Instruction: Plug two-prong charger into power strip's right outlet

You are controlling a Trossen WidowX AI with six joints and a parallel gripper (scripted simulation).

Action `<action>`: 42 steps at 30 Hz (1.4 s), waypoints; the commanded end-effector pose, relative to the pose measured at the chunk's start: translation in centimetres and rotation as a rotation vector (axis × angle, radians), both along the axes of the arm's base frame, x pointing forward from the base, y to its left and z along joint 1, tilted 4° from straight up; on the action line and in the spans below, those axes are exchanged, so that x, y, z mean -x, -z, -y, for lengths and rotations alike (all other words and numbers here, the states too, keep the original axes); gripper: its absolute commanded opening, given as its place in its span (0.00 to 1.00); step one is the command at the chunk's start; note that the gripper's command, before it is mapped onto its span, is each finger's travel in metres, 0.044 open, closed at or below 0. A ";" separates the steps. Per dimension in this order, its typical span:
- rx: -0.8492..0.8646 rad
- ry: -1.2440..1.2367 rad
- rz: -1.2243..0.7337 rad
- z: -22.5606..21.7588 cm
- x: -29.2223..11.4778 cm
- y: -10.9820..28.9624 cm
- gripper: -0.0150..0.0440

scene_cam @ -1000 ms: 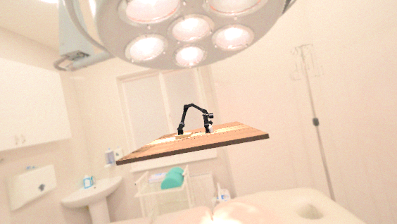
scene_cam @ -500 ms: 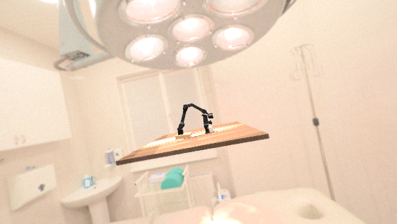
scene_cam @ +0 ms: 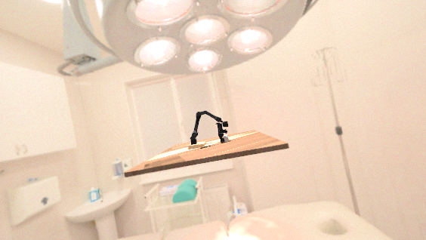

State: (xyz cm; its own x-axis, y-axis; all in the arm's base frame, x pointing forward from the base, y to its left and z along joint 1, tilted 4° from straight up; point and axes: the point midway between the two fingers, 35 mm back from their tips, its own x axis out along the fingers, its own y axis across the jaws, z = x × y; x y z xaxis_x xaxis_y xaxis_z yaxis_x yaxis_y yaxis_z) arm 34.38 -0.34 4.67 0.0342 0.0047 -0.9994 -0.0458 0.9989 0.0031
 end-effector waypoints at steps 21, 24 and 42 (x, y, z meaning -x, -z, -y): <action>0.002 0.000 -0.004 0.1 2.1 0.2 1.00; 0.002 0.000 -0.005 0.1 2.4 0.3 1.00; 0.002 0.000 -0.006 0.2 4.4 0.5 1.00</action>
